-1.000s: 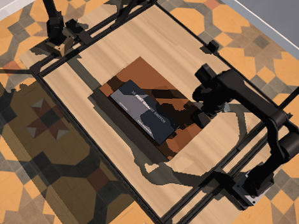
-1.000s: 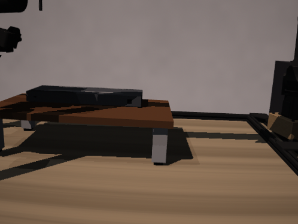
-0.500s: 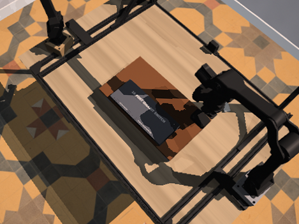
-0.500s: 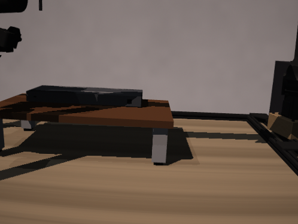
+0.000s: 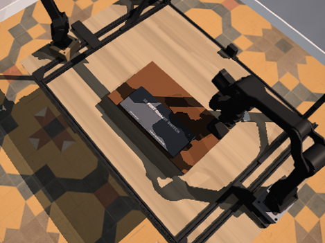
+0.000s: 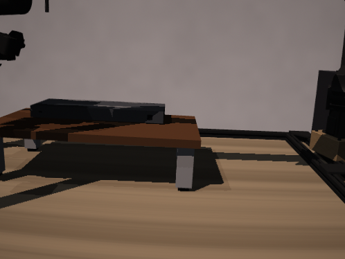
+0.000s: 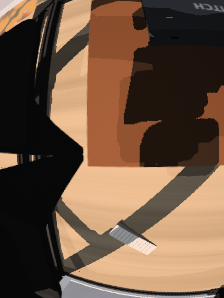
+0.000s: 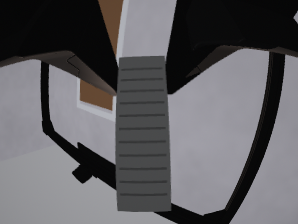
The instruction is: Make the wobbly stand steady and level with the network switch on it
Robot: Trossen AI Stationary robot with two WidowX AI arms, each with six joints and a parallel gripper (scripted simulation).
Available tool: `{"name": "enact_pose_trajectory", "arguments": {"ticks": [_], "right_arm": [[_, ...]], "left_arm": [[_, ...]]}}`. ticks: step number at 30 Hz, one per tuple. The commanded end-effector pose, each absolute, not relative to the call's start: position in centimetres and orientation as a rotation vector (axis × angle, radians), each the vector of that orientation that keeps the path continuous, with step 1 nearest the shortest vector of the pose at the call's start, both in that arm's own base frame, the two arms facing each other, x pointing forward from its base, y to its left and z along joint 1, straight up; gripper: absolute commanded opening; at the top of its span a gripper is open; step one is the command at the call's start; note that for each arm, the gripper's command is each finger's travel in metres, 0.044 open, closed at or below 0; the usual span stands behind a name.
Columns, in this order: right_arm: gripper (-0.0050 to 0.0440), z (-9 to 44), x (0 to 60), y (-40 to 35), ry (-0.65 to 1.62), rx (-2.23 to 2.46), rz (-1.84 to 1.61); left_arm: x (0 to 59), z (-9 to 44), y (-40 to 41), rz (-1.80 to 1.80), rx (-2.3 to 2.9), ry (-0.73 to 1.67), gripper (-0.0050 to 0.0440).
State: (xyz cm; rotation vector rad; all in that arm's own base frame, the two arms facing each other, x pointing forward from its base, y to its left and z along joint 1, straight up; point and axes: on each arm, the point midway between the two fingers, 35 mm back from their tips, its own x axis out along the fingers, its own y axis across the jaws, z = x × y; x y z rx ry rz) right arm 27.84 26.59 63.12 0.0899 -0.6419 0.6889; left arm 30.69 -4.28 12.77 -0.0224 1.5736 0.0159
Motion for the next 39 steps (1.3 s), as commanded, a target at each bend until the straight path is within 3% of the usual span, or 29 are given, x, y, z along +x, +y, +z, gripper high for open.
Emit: {"name": "enact_pose_trajectory", "arguments": {"ticks": [1, 9, 19, 26, 36, 39], "right_arm": [[0.0000, 68.6, 24.0, 22.9, -0.811, 0.187, 0.667], [0.0000, 68.9, 23.2, 22.2, -0.836, 0.198, 0.663], [0.0000, 75.8, 15.3, 14.7, -1.142, 0.381, 0.625], [0.0000, 75.4, 15.3, 14.6, -1.140, 0.376, 0.623], [0.0000, 79.5, 6.5, 6.2, -1.446, 0.554, 0.586], [0.0000, 79.5, 6.5, 6.2, -1.446, 0.554, 0.586]], "left_arm": [[30.7, 12.8, -4.3, 0.016, -0.022, 1.574, 0.0000], [30.7, 12.8, -4.3, 0.016, -0.022, 1.574, 0.0000], [30.7, 12.8, -4.3, 0.016, -0.022, 1.574, 0.0000], [30.7, 12.8, -4.3, 0.016, -0.022, 1.574, 0.0000], [30.7, 12.8, -4.3, 0.016, -0.022, 1.574, 0.0000], [30.7, 12.8, -4.3, 0.016, -0.022, 1.574, 0.0000]]}}
